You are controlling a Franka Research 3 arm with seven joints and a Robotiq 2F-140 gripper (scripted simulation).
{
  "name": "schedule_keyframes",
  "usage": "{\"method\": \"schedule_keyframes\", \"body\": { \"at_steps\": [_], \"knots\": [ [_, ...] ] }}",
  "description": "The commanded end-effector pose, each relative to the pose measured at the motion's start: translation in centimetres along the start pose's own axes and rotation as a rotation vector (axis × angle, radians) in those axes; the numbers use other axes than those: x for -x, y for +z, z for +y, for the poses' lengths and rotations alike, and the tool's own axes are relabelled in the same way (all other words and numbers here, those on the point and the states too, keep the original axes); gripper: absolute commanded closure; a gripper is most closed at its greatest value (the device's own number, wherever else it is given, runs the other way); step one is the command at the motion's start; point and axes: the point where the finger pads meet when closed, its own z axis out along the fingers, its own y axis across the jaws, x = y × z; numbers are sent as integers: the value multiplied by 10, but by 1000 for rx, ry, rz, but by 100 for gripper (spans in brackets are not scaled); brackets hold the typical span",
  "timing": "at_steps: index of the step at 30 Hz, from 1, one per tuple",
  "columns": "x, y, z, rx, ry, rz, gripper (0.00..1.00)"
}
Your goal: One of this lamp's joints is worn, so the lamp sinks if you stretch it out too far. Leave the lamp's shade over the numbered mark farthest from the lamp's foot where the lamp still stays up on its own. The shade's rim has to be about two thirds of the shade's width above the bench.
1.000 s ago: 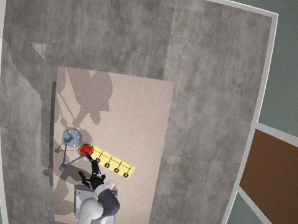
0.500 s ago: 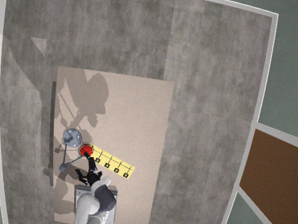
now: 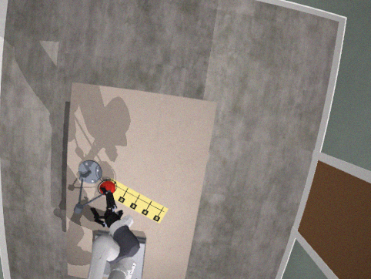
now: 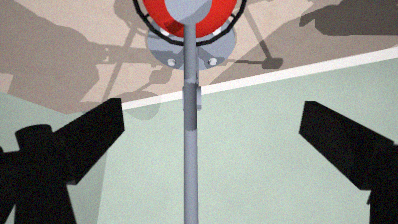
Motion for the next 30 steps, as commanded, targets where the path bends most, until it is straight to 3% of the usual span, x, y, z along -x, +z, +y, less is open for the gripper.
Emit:
{"method": "schedule_keyframes", "body": {
  "at_steps": [1, 16, 17, 30],
  "knots": [
    [0, 1, -6, -18, -7, 2, 0],
    [-2, 4, -17, -43, -12, 4, 0],
    [-2, 4, -16, -43, -12, 4, 90],
    [-1, 4, -13, -33, -2, 3, 90]
  ]
}}
